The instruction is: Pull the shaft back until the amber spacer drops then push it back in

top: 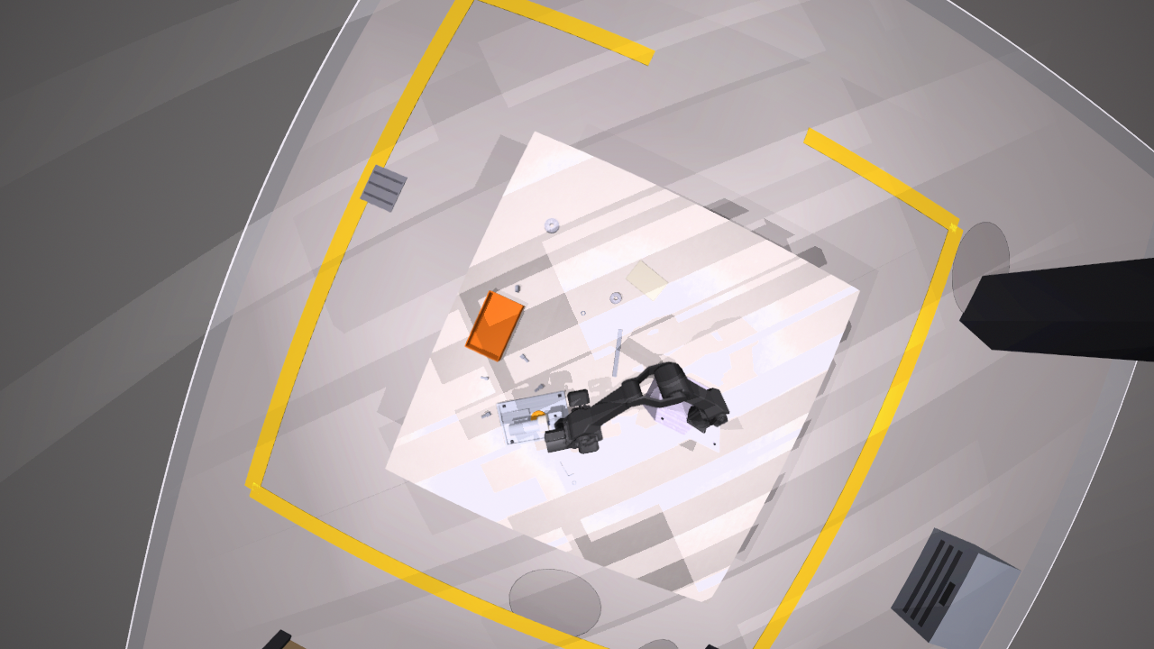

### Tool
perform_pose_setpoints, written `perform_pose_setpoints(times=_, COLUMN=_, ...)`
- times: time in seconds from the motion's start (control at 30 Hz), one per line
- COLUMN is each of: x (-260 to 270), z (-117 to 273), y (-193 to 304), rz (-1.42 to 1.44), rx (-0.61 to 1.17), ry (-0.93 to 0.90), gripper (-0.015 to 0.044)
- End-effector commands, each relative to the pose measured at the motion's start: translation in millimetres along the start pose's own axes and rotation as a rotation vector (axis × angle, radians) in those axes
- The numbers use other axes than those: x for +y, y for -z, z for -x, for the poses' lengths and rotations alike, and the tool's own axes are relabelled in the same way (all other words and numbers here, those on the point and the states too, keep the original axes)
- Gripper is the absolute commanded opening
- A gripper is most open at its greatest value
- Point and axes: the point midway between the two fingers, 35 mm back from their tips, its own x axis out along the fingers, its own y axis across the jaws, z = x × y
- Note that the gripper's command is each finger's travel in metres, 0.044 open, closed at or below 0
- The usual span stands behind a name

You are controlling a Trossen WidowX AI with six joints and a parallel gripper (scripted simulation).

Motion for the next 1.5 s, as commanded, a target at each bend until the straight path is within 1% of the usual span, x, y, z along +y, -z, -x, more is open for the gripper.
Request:
perform_pose_setpoints(times=0.0, x=0.0, z=-0.1, y=-3.4, rz=-0.001, rx=-0.004, ry=-0.001, gripper=0.0000)
perform_pose_setpoints(times=1.47, x=-0.3, z=0.2, y=-21.0, rz=-0.002, rx=-0.005, ry=-0.001, gripper=0.0000)
